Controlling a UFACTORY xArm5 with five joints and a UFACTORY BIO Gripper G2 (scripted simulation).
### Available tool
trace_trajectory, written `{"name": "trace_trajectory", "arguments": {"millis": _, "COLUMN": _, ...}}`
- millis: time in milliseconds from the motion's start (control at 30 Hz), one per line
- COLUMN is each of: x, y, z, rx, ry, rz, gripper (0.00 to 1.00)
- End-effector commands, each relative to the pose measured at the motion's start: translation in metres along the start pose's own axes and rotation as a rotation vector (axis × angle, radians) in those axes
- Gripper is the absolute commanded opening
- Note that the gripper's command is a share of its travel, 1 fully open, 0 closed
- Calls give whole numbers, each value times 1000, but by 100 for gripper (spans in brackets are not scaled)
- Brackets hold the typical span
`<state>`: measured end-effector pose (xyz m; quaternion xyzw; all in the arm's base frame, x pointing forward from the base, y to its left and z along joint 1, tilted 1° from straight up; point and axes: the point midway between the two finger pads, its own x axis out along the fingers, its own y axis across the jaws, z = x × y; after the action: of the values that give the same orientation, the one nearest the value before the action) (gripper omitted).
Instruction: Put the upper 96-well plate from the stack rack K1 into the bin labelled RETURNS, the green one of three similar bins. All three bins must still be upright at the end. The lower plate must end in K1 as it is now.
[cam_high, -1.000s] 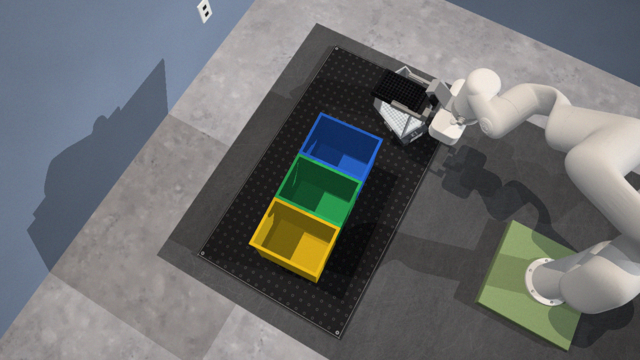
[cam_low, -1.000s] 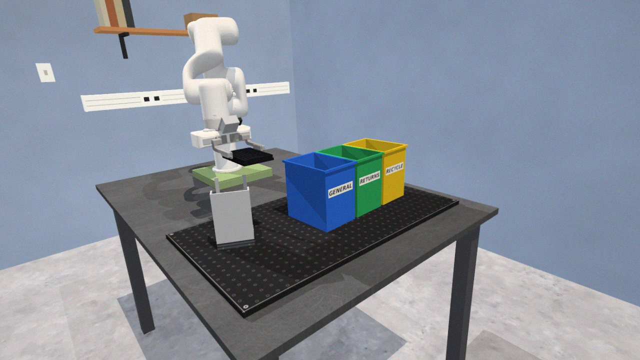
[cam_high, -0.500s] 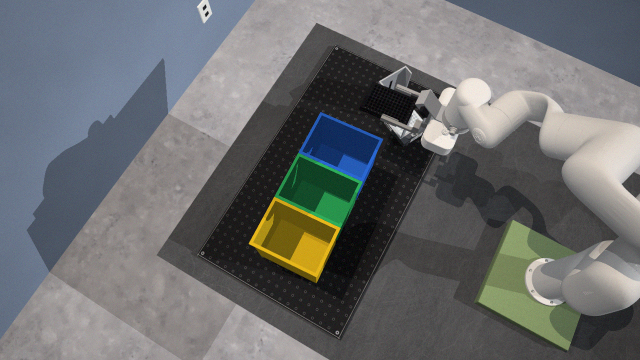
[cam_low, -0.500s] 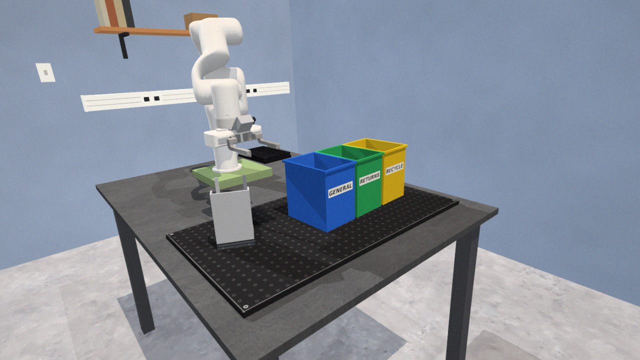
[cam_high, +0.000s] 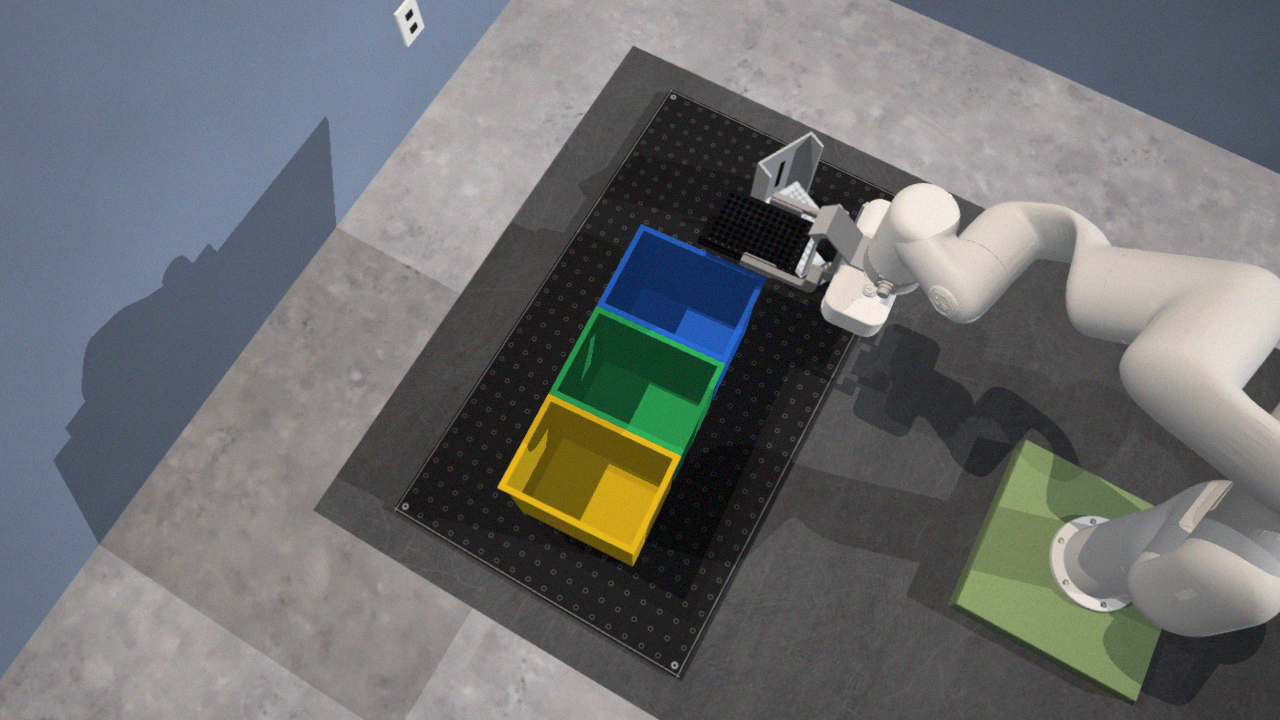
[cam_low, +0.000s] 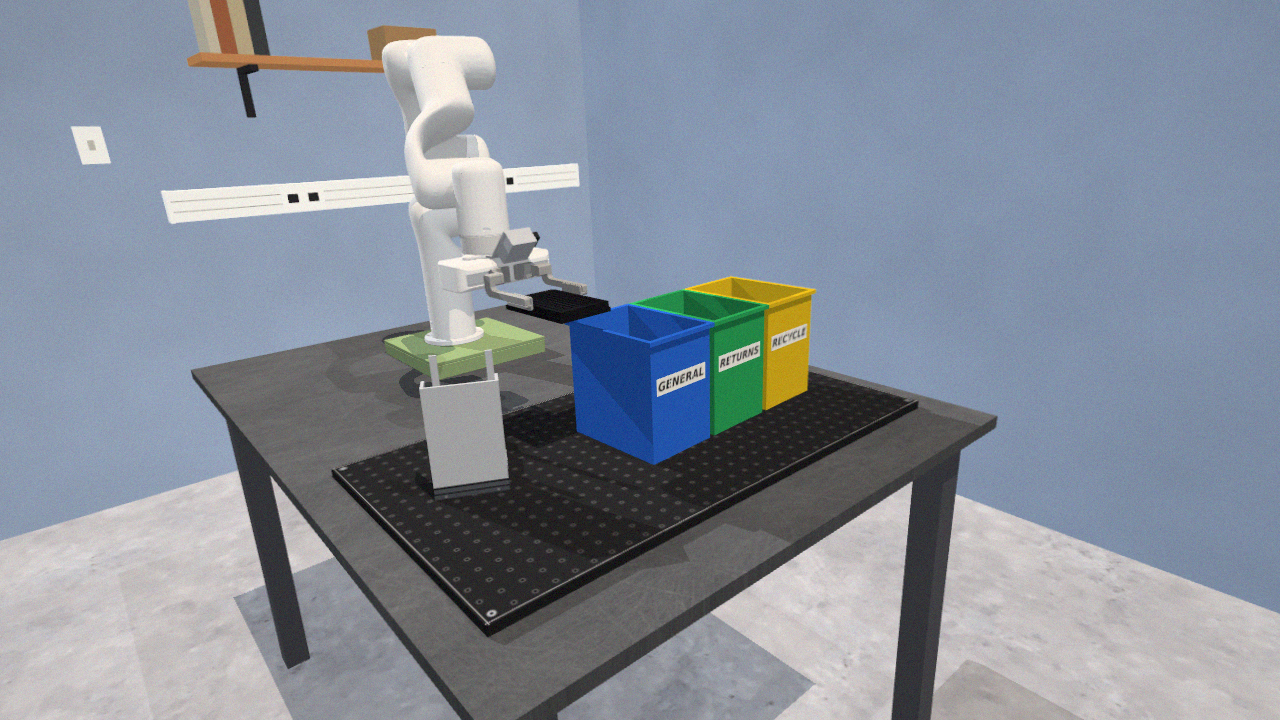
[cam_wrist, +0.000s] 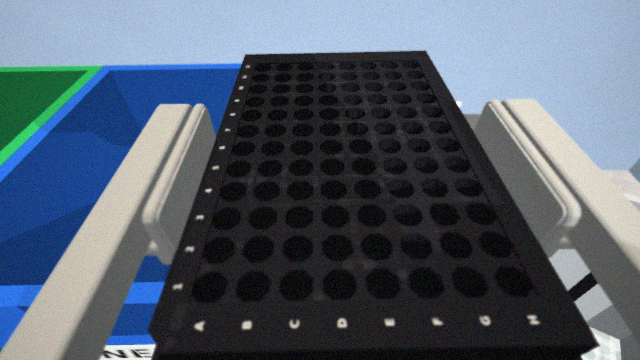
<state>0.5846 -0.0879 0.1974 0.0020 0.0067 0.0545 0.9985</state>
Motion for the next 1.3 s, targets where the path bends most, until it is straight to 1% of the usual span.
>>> {"name": "trace_trajectory", "arguments": {"millis": 0, "x": 3, "y": 11, "z": 0, "rx": -7, "ry": 0, "rz": 0, "gripper": 0}}
{"name": "trace_trajectory", "arguments": {"millis": 67, "x": 5, "y": 18, "z": 0, "rx": -7, "ry": 0, "rz": 0, "gripper": 0}}
{"name": "trace_trajectory", "arguments": {"millis": 133, "x": 5, "y": 18, "z": 0, "rx": -7, "ry": 0, "rz": 0, "gripper": 0}}
{"name": "trace_trajectory", "arguments": {"millis": 633, "x": 17, "y": 66, "z": -3, "rx": -7, "ry": 0, "rz": 0, "gripper": 0}}
{"name": "trace_trajectory", "arguments": {"millis": 700, "x": 17, "y": 66, "z": -3, "rx": -7, "ry": 0, "rz": 0, "gripper": 0}}
{"name": "trace_trajectory", "arguments": {"millis": 1200, "x": 29, "y": 115, "z": -5, "rx": -6, "ry": 0, "rz": 0, "gripper": 0}}
{"name": "trace_trajectory", "arguments": {"millis": 1267, "x": 29, "y": 115, "z": -5, "rx": -6, "ry": 0, "rz": 0, "gripper": 0}}
